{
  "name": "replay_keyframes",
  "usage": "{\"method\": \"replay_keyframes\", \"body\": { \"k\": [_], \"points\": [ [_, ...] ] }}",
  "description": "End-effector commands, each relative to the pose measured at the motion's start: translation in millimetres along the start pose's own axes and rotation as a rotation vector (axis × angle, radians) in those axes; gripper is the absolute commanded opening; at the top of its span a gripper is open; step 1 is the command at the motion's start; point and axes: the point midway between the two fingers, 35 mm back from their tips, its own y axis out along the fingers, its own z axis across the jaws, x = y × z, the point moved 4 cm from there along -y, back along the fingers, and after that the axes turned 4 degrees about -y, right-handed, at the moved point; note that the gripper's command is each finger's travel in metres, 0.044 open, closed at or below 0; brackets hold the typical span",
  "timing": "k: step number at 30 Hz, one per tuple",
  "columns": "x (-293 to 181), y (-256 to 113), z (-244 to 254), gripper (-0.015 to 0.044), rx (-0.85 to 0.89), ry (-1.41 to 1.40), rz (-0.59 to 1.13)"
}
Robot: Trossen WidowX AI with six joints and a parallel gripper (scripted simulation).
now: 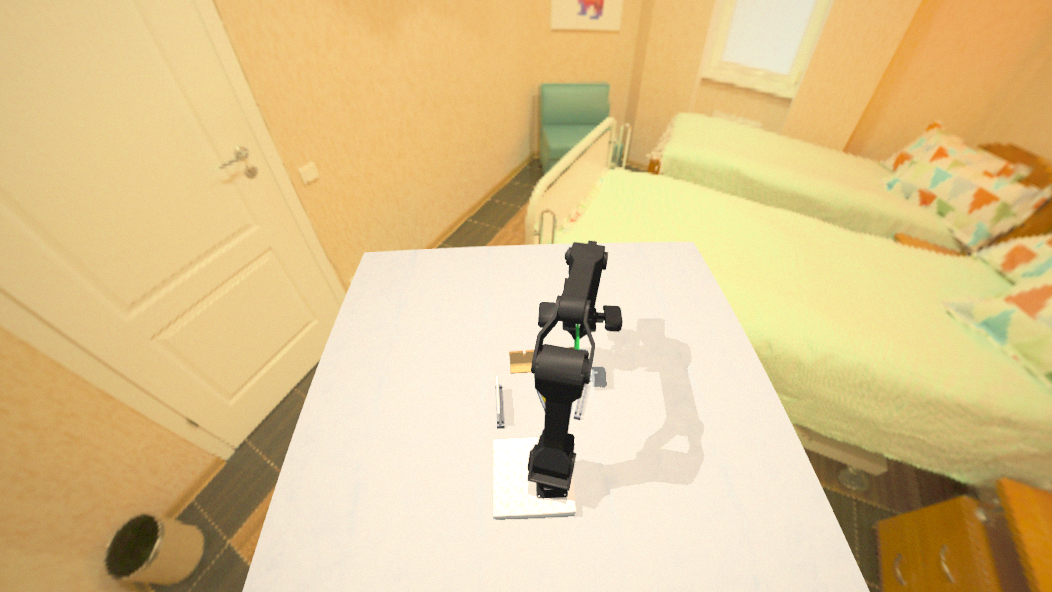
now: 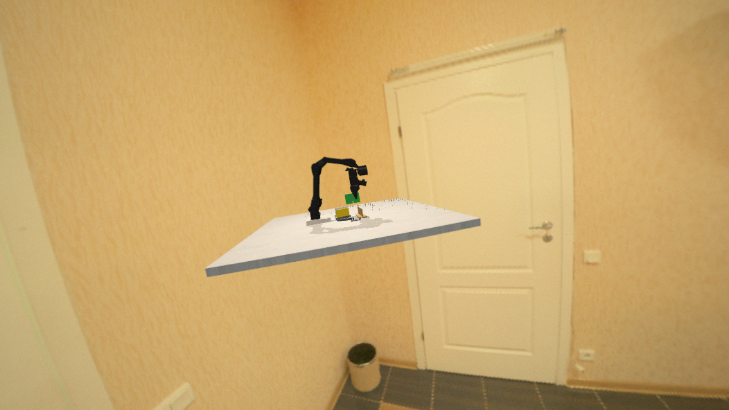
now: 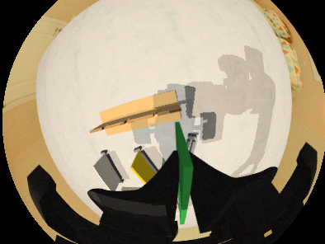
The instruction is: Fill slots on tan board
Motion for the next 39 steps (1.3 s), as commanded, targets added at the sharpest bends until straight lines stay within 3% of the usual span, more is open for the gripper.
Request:
{"method": "replay_keyframes", "body": {
  "k": [1, 22, 39],
  "points": [
    [10, -2, 4, 0.0, -0.005, -0.031, -0.004],
    [49, 1, 30, 0.0, -0.003, -0.155, -0.004],
    [49, 32, 30, 0.0, -0.003, -0.155, -0.004]
  ]
}}
